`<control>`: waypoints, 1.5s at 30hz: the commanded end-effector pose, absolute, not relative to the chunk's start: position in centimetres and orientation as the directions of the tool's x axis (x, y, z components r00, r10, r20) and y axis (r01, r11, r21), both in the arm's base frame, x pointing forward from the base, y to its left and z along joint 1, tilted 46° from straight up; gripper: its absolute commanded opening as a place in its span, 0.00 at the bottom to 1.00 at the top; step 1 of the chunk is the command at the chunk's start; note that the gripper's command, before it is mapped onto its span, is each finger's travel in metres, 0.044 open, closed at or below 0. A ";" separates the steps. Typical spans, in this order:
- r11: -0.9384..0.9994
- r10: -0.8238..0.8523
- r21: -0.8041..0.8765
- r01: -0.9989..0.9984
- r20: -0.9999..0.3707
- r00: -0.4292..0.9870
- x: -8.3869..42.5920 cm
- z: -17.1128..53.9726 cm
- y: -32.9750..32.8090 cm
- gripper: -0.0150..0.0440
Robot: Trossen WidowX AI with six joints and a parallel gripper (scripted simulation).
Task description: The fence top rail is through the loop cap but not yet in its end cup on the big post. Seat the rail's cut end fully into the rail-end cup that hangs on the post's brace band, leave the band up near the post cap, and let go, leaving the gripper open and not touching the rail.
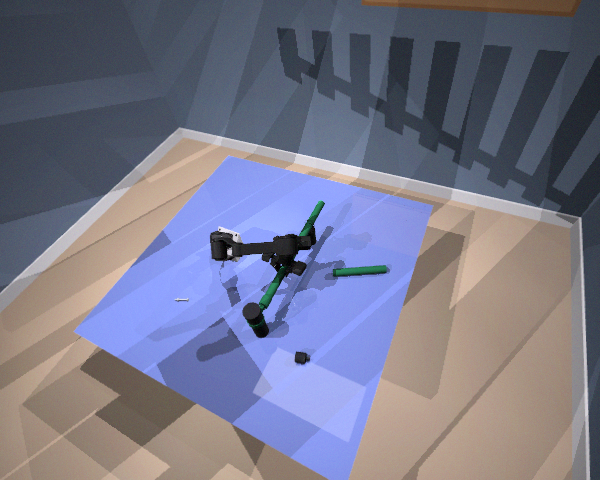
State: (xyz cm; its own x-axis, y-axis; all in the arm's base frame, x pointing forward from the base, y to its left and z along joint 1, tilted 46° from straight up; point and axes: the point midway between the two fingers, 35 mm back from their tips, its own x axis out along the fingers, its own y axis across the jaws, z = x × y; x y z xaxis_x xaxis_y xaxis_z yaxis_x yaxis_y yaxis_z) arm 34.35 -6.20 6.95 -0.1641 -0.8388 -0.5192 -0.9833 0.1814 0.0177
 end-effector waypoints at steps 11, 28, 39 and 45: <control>0.170 -0.847 0.006 -0.985 -0.510 -0.149 34.7 8.7 -6.4 0.25; 0.192 -0.827 0.044 -0.980 -0.530 -0.186 34.4 7.4 -6.0 0.25; 0.192 -0.827 0.044 -0.980 -0.530 -0.186 34.5 7.3 -5.7 0.25; 0.192 -0.827 0.044 -0.980 -0.531 -0.186 34.6 7.2 -5.4 0.25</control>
